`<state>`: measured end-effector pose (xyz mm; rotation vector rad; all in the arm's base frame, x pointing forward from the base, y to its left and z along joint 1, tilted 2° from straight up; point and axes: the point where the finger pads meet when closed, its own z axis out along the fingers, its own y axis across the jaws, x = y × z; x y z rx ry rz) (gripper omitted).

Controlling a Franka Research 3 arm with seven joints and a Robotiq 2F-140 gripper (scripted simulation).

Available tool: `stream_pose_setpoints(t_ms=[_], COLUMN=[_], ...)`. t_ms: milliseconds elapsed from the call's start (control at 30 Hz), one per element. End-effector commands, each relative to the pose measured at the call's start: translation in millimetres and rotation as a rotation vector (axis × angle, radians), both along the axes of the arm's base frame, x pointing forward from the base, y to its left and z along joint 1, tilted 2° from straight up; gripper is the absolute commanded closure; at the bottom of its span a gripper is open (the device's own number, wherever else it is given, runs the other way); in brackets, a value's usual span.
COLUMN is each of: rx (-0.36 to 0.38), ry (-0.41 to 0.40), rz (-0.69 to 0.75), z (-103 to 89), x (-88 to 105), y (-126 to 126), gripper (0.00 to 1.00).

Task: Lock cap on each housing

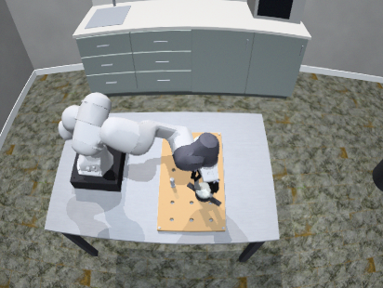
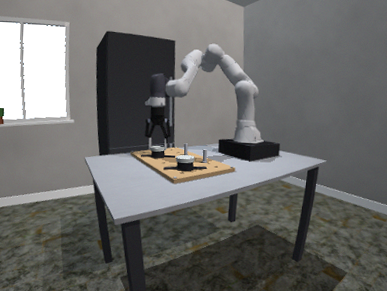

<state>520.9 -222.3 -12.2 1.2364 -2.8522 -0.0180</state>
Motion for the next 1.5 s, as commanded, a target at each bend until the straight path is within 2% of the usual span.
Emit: stream_pose_setpoints(t_ms=[0, 600, 1467], rx=[0.001, 0.001, 0.001], ry=[-0.002, -0.002, -0.002], rz=[-0.007, -0.007, -0.007], z=[0.0, -0.1, -0.4], x=[1.3, 4.3, 10.5], y=[5.4, 24.5, 65.3], gripper=[0.9, 0.9, 0.9])
